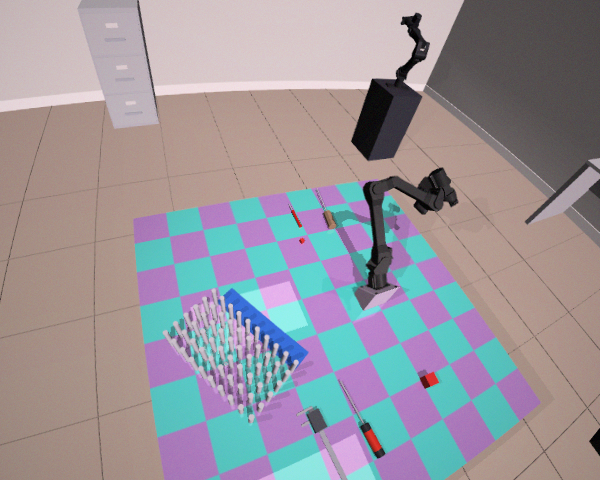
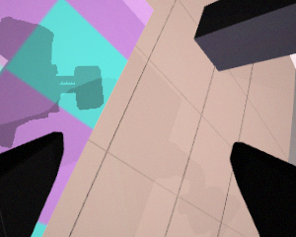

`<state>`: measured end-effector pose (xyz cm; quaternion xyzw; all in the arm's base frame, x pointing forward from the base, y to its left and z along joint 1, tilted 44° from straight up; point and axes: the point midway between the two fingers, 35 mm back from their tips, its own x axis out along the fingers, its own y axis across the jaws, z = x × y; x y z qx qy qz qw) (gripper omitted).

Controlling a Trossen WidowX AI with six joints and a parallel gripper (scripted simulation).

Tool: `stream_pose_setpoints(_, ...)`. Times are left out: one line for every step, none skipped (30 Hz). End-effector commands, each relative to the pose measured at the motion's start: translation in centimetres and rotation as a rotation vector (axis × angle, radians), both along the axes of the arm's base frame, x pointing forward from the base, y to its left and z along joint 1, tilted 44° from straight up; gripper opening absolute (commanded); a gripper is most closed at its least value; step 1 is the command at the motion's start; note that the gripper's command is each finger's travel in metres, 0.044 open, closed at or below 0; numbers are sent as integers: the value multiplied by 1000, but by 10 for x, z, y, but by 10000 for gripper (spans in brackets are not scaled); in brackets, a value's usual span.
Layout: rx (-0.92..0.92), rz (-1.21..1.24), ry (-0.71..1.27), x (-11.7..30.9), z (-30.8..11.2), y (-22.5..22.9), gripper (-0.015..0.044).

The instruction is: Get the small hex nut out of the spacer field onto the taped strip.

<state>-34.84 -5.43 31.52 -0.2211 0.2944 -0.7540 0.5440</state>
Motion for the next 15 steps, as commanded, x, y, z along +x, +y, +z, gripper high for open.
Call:
stream_pose_setpoints(-3,-8,-3,-1,0,2,426)
stream_pose_setpoints(-11,-32,-12,-3,0,7,440)
stream_pose_setpoints(-24,-73,-26,-6,0,15,440)
stream_pose_setpoints(-40,-122,-43,-9,0,25,440)
stream_pose_setpoints(-57,-171,-59,-12,0,36,440)
stream_pose_setpoints(-72,-222,-73,-15,-1,48,440)
stream_pose_setpoints(-86,-274,-84,-18,-2,61,440)
stream_pose_setpoints(-98,-327,-90,-20,-3,76,440)
stream_pose_setpoints(-110,-380,-97,-21,-5,90,440)
stream_pose_setpoints(-122,-433,-103,-22,-6,105,440)
stream_pose_setpoints(-134,-485,-109,-22,-8,120,440)
stream_pose_setpoints(-146,-537,-114,-22,-10,135,440)
stream_pose_setpoints(-158,-590,-120,-21,-11,150,440)
stream_pose_setpoints(-170,-642,-125,-19,-13,165,440)
stream_pose_setpoints(-183,-694,-129,-16,-15,179,440)
